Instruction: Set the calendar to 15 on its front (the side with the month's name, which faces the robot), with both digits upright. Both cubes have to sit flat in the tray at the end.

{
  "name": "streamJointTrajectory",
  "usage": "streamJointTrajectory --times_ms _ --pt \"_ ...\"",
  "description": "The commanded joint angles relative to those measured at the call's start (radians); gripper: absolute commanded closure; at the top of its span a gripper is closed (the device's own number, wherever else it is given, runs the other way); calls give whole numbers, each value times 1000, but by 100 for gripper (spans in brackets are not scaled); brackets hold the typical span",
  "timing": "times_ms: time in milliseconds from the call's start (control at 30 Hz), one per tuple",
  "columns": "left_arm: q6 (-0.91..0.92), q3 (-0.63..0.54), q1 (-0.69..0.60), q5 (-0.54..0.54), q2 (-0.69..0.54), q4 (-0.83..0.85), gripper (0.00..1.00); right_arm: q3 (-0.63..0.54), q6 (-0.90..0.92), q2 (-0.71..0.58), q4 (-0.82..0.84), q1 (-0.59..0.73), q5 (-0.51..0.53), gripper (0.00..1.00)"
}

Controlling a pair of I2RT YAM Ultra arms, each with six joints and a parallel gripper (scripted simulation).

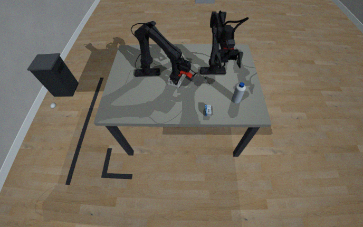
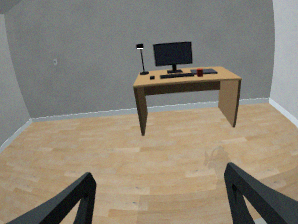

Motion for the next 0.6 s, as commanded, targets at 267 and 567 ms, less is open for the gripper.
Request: streamJointTrajectory --times_ms 267,567 --pt "-4 2 3 7 -13 -9 0 -2 1 -7 9 0 -6 80" --pt "-4 2 3 7 -13 -9 0 77 0 -59 -111 -4 -6 65"
